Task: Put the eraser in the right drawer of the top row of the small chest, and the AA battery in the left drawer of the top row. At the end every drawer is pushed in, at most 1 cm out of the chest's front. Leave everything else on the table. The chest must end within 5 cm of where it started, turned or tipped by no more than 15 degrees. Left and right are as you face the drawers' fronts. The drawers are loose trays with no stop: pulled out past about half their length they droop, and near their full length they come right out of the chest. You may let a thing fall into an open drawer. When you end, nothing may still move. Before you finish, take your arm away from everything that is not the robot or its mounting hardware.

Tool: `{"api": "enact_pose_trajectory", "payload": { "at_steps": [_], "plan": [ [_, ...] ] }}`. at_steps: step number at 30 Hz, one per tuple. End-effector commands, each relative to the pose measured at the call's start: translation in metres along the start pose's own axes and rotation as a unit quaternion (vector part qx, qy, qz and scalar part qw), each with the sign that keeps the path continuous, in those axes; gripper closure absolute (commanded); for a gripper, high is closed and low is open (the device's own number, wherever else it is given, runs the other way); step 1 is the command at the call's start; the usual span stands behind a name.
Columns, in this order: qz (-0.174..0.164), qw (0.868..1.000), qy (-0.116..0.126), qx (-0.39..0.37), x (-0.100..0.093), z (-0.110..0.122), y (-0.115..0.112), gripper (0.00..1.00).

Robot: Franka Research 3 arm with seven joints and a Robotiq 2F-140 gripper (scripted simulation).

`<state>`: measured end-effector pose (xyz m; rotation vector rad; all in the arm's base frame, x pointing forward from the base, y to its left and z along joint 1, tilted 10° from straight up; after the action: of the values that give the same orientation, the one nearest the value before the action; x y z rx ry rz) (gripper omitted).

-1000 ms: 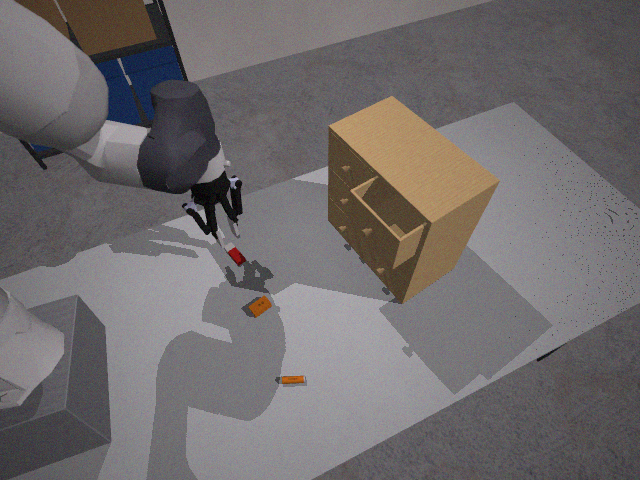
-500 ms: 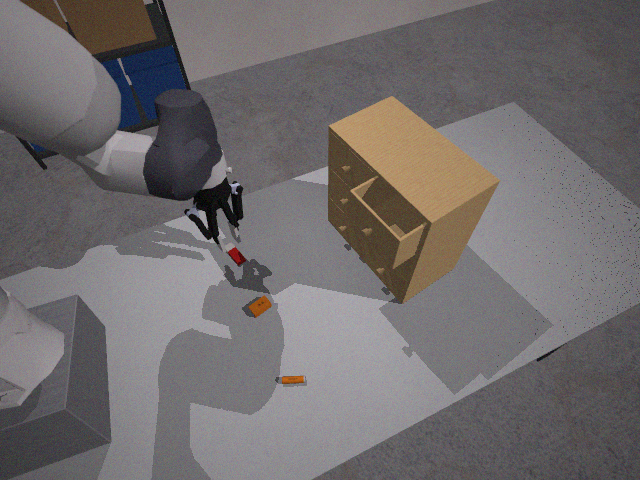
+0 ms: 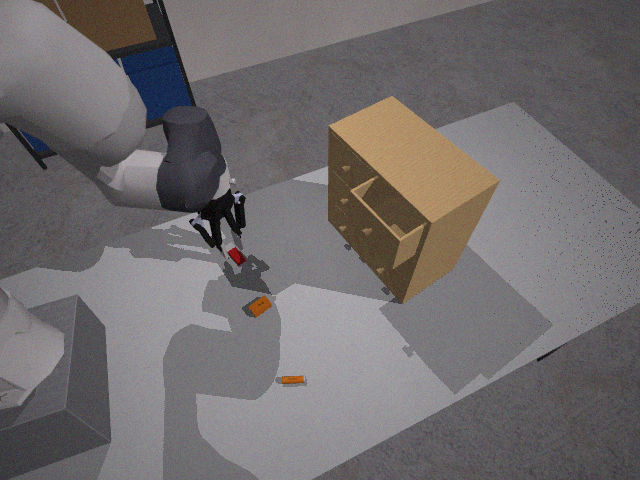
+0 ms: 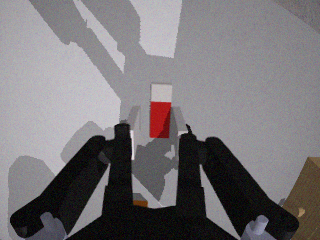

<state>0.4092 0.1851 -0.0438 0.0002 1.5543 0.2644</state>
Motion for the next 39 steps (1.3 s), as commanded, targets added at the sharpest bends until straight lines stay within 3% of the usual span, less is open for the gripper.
{"api": "enact_pose_trajectory", "payload": {
  "at_steps": [1,39],
  "plan": [
    [0.004,1.0,-0.006,0.011,0.0027,0.004,0.0024,0.77],
    [0.004,1.0,-0.006,0.011,0.0048,0.0066,0.0026,0.77]
  ]
}}
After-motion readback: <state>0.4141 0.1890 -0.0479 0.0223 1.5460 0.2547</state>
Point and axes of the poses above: the point where the finger pads meet when closed, its own x axis out along the fingers, its own z axis across the jaws, y = z × x, the point moved 1 cm from there along -x, back along the fingers, and after that the axes turned 11 degrees about x, right-handed, at the moved point
